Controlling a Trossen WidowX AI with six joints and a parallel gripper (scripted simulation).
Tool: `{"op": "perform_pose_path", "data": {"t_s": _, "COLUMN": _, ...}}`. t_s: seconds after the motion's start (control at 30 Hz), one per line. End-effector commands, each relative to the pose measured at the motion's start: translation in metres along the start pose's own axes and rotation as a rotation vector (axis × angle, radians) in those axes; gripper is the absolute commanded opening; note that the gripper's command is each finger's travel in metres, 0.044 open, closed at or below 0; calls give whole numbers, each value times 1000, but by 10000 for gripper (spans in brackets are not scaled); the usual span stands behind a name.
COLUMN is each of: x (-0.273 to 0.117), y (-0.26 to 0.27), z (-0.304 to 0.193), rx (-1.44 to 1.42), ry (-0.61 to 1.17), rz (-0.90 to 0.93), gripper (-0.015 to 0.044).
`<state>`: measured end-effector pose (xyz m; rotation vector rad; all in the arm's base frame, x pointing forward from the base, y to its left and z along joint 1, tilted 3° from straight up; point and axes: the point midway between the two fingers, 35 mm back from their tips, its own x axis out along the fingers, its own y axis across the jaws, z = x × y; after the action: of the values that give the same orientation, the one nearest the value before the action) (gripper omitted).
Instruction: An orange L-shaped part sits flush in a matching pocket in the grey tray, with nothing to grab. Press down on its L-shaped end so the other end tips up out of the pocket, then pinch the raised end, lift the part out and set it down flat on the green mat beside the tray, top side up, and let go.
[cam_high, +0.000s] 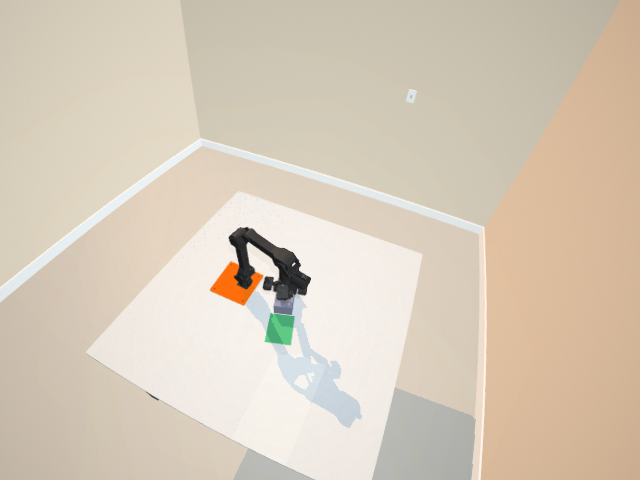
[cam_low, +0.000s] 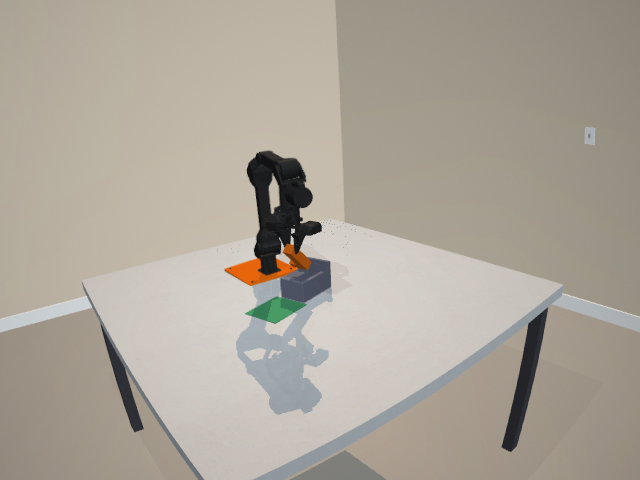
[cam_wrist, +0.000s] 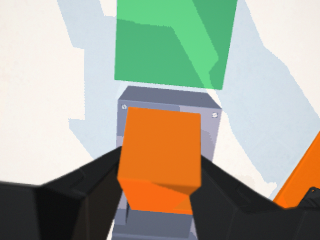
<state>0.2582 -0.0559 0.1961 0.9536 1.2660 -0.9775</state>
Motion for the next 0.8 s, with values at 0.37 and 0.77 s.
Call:
{"op": "perform_pose_path", "data": {"t_s": 0.37, "x": 0, "y": -5, "z": 66, "rx": -6, "ry": -5, "rz": 2, "gripper": 0}}
{"op": "perform_pose_path", "data": {"t_s": 0.77, "x": -1, "y": -9, "z": 106, "rx": -6, "ry": -9, "rz": 2, "gripper": 0}}
